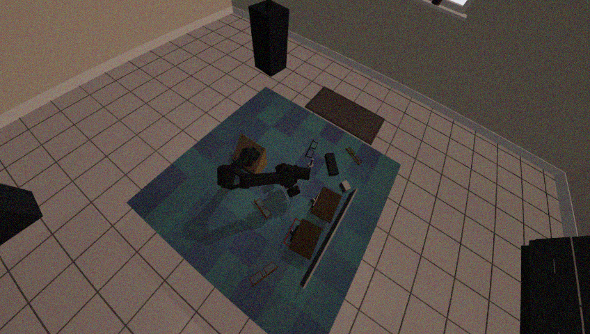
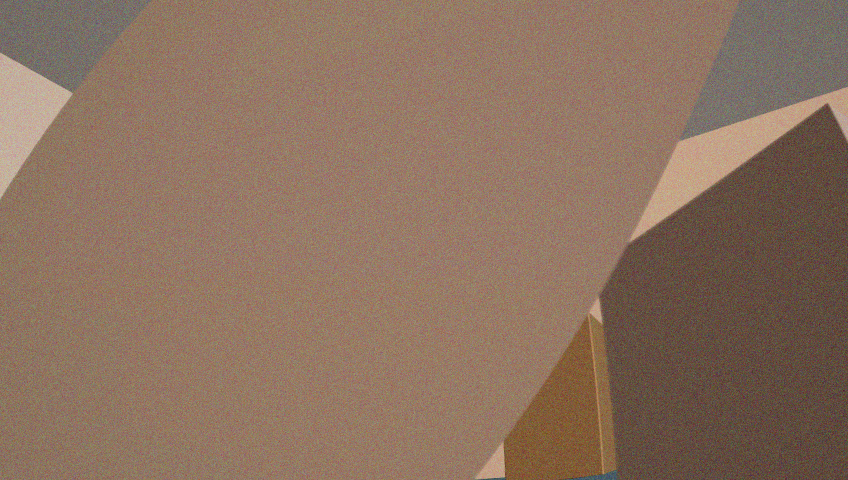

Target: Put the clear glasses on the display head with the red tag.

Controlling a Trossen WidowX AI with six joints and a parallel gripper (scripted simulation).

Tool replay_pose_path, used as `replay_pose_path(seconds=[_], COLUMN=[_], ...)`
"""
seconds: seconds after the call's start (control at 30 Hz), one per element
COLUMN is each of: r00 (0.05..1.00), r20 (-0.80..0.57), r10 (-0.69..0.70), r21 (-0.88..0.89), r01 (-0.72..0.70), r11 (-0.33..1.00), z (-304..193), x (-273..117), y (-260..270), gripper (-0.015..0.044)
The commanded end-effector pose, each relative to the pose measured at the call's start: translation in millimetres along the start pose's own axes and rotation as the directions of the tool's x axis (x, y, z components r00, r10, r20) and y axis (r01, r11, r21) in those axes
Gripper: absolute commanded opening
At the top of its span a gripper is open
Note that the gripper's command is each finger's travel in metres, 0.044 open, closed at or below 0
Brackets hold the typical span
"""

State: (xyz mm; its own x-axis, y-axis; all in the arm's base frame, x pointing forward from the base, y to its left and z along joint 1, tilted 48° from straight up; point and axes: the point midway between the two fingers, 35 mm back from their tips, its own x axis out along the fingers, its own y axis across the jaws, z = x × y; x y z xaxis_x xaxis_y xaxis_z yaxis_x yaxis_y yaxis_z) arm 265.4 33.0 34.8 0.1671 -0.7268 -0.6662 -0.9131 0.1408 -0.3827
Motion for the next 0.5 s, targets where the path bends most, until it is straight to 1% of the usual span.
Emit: replay_pose_path(seconds=[0.0,0.23,0.47], r00=[1.000,1.000,1.000], r20=[-0.001,0.004,0.009], r10=[0.006,0.007,0.008], r21=[-0.027,-0.251,-0.483], r01=[-0.006,-0.006,-0.003], r11=[1.000,0.968,0.876], z=[3,32,65], x=[-2,-7,-10], y=[-1,-4,-3], gripper=[0.0000,0.0000,0.0000])
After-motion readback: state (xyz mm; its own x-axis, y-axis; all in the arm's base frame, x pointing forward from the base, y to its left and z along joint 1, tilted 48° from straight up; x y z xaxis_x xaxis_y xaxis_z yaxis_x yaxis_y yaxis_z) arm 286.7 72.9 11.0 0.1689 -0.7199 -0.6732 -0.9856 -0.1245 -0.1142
